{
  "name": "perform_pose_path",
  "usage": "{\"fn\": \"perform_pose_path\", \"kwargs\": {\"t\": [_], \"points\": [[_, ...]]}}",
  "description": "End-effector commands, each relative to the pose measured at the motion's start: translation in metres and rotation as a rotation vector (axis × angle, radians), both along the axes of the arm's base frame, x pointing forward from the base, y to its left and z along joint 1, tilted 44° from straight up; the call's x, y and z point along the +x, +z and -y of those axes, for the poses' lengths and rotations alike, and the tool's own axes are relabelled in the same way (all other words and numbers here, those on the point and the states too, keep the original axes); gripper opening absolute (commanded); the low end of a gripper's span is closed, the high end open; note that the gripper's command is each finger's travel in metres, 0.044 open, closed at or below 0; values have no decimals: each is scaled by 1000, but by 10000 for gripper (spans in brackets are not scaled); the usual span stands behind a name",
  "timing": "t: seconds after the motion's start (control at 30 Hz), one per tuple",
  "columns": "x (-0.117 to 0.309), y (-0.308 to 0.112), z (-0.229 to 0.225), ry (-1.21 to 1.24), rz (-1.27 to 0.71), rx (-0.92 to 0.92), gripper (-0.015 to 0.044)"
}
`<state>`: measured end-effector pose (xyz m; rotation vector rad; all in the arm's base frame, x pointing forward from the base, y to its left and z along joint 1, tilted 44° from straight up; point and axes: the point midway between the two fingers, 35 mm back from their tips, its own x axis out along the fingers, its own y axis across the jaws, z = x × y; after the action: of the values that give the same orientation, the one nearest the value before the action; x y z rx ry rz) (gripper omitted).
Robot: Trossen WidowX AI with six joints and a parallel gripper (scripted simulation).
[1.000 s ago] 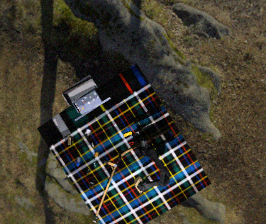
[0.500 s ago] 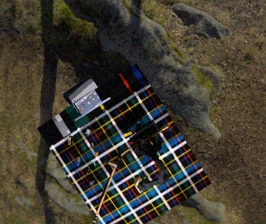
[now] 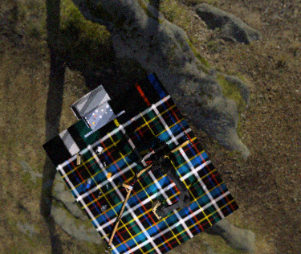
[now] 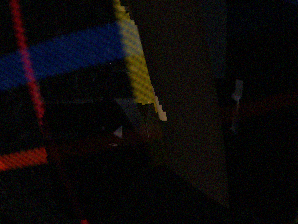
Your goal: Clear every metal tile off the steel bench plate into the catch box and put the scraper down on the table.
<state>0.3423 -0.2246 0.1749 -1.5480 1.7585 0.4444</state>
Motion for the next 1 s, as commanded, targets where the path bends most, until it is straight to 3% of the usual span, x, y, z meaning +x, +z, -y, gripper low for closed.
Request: {"fn": "perform_pose_path", "kwargs": {"t": [0.0,0.97], "points": [[6,-1,5,-12,8,-6,0],[2,69,-69,0,-1,6,0]]}}
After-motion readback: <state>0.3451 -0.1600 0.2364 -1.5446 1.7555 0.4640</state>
